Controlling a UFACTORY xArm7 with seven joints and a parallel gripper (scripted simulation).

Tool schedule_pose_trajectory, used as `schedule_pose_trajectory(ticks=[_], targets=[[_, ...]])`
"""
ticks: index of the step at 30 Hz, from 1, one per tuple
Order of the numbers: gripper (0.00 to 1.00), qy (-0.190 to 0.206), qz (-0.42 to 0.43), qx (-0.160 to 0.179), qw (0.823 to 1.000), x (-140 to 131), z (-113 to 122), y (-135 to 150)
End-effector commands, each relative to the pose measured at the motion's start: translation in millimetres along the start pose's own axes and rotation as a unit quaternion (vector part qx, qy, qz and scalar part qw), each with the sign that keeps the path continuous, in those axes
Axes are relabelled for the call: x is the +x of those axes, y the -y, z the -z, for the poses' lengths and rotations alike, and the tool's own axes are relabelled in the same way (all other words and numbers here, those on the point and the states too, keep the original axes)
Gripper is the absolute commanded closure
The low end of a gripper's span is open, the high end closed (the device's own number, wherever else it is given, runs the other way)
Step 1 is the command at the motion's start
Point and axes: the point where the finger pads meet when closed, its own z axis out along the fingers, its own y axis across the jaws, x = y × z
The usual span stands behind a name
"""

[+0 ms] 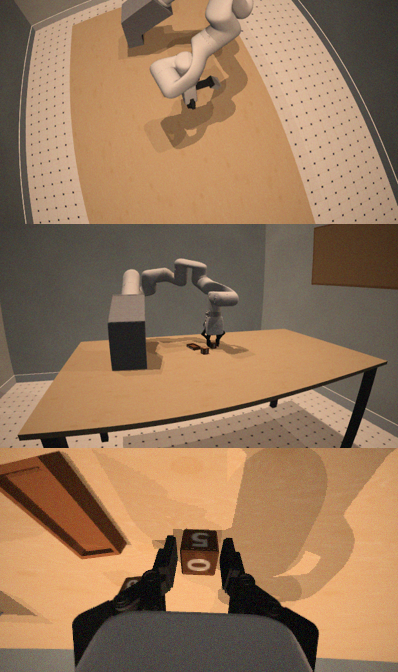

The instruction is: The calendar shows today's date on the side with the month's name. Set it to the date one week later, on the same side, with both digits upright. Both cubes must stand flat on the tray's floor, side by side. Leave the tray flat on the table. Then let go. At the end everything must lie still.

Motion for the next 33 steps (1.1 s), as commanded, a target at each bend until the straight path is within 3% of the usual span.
schedule_pose_trajectory(ticks=[1, 6, 7, 33], targets=[[0.51, 0.001, 0.000, -0.001, 1.000, -0.9, 1.8, -1.0], [0.51, 0.001, 0.000, -0.001, 1.000, -0.9, 1.8, -1.0], [0.71, 0.001, 0.000, -0.001, 1.000, -0.9, 1.8, -1.0], [0.71, 0.001, 0.000, -0.001, 1.000, -0.9, 1.8, -1.0]])
